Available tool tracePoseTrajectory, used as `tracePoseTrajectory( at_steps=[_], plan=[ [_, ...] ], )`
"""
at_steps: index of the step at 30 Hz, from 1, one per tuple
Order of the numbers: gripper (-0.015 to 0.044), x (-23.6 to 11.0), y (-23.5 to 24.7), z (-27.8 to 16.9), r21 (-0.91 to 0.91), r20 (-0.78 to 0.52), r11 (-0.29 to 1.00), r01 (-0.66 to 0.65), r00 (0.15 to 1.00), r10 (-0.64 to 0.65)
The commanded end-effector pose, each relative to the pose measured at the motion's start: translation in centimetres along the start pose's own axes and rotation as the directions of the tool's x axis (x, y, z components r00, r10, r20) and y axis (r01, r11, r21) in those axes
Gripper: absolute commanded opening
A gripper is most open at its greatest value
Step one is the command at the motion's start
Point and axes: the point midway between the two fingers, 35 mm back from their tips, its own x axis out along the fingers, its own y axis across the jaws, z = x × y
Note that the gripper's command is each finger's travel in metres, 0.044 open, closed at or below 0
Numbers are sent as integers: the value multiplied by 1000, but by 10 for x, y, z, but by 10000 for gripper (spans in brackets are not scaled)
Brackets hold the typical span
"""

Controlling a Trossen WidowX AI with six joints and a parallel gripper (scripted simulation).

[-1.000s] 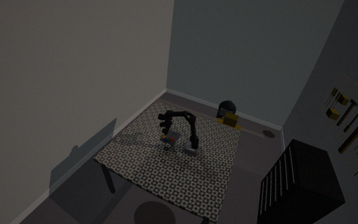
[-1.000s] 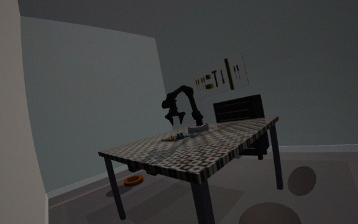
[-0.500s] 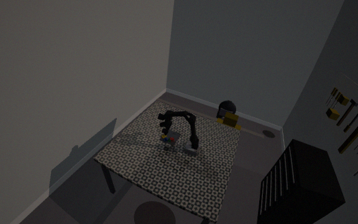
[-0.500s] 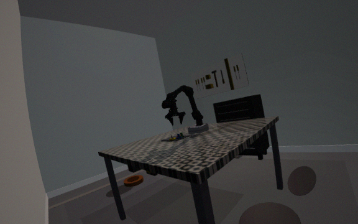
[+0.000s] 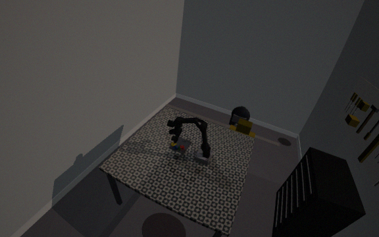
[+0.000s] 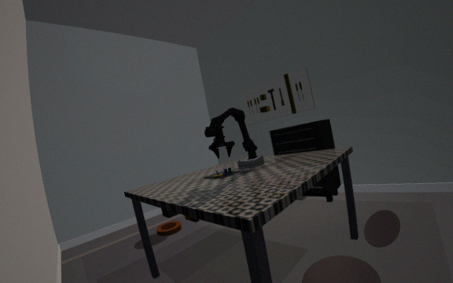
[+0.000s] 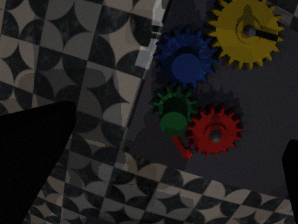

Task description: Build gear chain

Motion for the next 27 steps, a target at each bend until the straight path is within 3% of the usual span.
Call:
tracePoseTrajectory(
  at_steps=[1,4,10,20,27],
  plan=[
    [440,-2,0,0,-4,3,1000,0,1000,0],
    [440,-3,10,1,-4,2,1000,-1,1000,1],
    [440,-15,97,-11,-3,-4,1000,-8,1000,8],
    [440,-42,222,-80,-2,-7,1000,-24,1000,24],
    [440,-46,237,-94,-2,-7,1000,-27,1000,27]
  ],
)
